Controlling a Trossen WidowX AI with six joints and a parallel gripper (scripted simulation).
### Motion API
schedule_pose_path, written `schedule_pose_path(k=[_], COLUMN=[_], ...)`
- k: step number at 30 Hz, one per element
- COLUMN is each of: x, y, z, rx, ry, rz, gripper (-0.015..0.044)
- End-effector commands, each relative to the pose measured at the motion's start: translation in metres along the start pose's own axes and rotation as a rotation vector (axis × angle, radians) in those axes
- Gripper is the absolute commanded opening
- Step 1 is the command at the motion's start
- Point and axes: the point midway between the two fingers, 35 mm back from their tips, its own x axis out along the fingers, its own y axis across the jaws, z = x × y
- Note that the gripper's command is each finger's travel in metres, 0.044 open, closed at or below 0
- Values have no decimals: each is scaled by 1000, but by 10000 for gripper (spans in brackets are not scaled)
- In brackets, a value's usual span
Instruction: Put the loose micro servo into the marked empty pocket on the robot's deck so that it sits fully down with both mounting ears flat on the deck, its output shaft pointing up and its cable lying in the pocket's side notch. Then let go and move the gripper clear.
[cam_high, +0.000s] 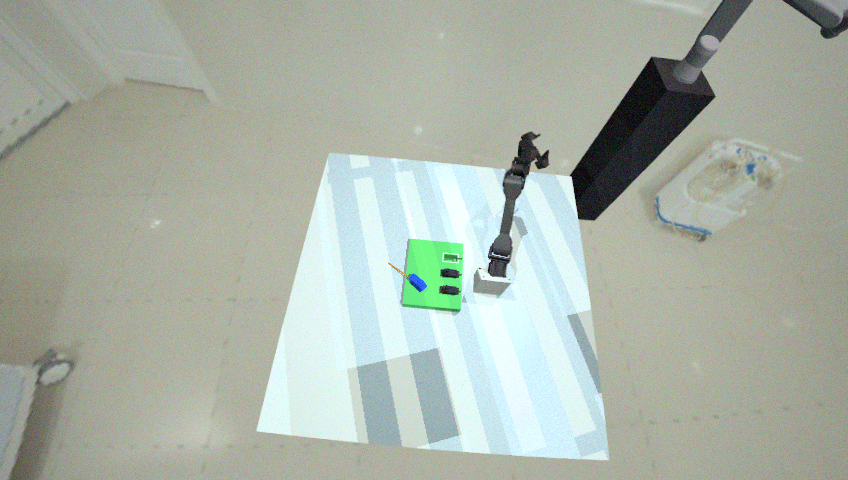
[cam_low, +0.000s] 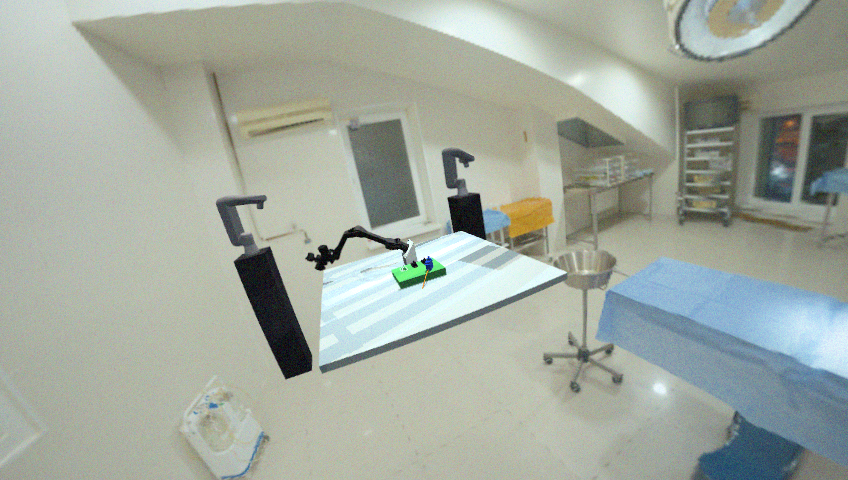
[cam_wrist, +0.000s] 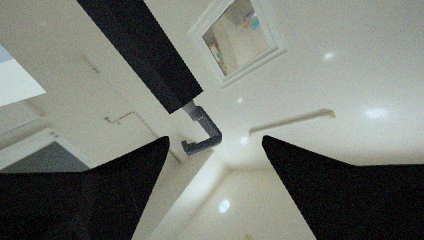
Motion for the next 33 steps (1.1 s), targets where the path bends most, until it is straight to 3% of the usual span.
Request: schedule_pose_path(k=[1,18,33], x=[-8,-66,-141], y=[-6,-48,-94], z=[20,120,194], rx=[51,286,442], ry=[-47,-322,-575], rz=[14,70,126], gripper=[440,440,440])
